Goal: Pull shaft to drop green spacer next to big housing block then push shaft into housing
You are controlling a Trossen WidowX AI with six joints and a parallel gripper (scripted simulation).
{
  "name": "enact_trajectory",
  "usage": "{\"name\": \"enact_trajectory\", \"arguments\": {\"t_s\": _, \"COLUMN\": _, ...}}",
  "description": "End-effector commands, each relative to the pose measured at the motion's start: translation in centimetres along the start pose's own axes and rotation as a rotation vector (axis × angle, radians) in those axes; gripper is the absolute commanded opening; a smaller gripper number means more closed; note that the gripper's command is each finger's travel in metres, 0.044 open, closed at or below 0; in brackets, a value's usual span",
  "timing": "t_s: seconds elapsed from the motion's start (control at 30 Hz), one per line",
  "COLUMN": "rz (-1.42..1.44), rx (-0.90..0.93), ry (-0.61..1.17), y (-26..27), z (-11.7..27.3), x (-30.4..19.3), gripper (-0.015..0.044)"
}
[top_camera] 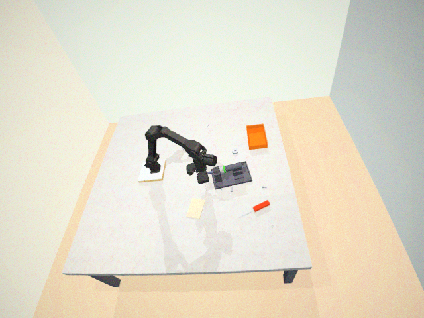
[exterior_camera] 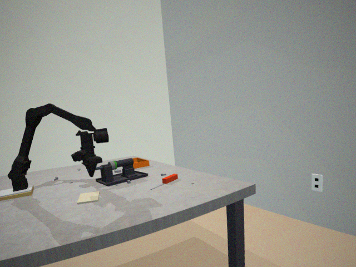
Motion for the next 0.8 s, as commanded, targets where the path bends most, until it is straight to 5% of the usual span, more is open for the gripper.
{"name": "enact_trajectory", "arguments": {"t_s": 0.0, "rz": 0.006, "rx": 0.003, "ry": -0.002, "y": 0.01, "z": 0.04, "x": 0.09, "gripper": 0.0}}
{"name": "enact_trajectory", "arguments": {"t_s": 0.77, "rz": 0.006, "rx": 0.003, "ry": -0.002, "y": -0.05, "z": 0.04, "x": 0.32, "gripper": 0.0}}
Point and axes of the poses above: the point midway between the two fingers, 35 mm back from their tips, its own z axis back along the fingers, its own y axis across the jaws, x = y × z, the point moved 6 cm from there along z, back along the fingers, and after that the axes turned 14 degrees about z, right-handed, at the moved point
